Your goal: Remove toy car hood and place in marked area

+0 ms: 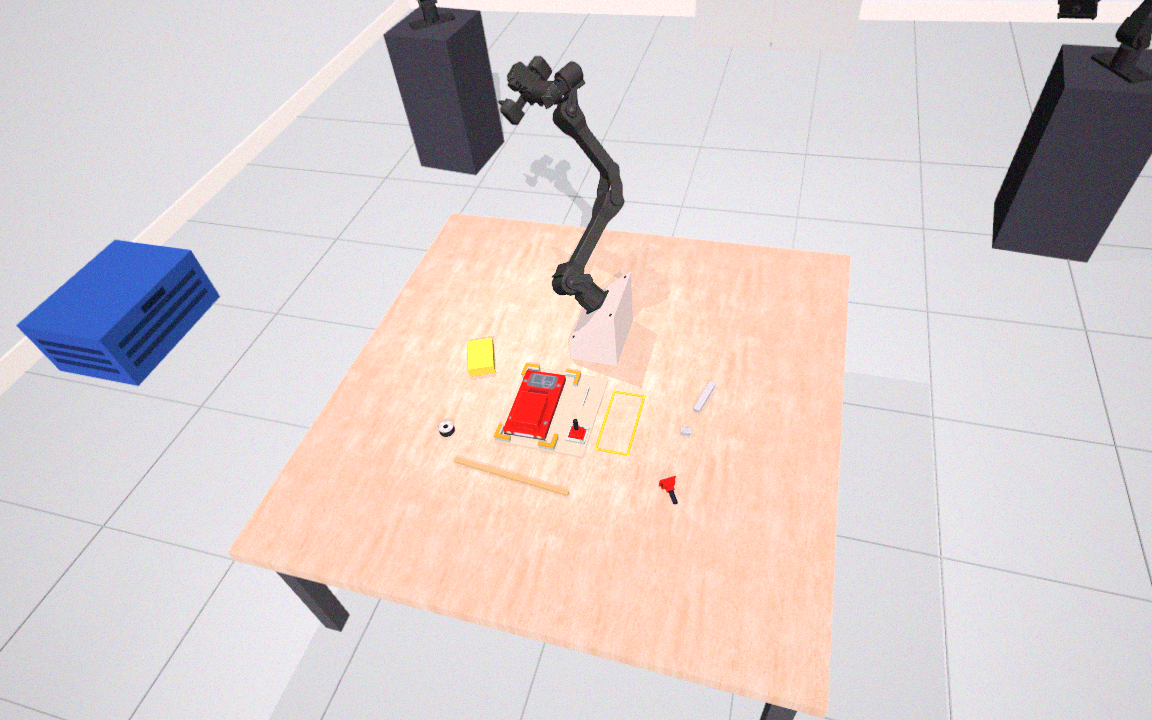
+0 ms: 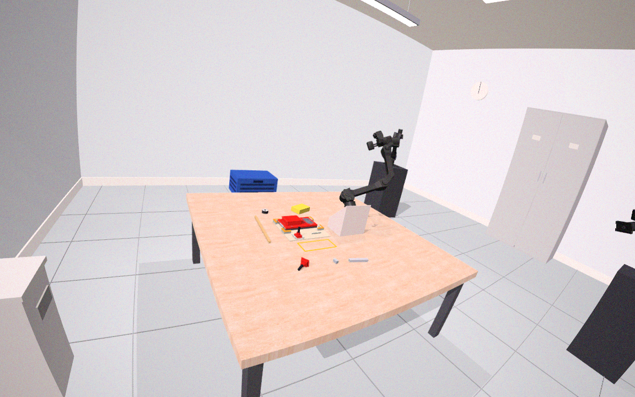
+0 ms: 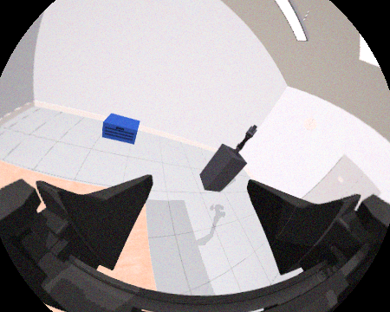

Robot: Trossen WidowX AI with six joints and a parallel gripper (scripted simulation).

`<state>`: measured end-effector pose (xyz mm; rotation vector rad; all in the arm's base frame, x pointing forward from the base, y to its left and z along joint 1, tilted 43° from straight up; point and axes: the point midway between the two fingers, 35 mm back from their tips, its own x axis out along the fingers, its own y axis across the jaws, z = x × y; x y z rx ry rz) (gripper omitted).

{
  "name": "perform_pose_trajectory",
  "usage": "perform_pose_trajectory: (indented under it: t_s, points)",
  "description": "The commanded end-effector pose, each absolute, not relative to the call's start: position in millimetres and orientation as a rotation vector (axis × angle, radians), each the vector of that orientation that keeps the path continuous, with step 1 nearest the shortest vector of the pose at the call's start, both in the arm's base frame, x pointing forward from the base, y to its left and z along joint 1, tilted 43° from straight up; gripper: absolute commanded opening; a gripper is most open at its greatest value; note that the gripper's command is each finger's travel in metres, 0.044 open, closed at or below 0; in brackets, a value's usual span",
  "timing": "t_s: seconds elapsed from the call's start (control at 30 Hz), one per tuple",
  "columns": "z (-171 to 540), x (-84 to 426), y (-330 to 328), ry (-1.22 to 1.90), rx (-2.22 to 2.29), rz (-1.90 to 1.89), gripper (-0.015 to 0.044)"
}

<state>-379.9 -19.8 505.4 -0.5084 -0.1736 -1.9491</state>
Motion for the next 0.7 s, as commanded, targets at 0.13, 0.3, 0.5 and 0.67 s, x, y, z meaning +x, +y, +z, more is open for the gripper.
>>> perform_pose_trajectory:
  t_s: [0.13,0.3,0.5,0.67]
  points:
    - [528.5,-350.0,-27.5,-0.158,-0.595,-1.916,0.044]
    - [555.4,-305.9,-42.5,-0.135,-0.678,-1.847,0.044]
    - [580.0,-247.0,-64.8,-0.071,-0.814,-1.733,0.044]
    - [592.2,-206.0,-76.8,-0.048,-0.867,-1.65,0.044]
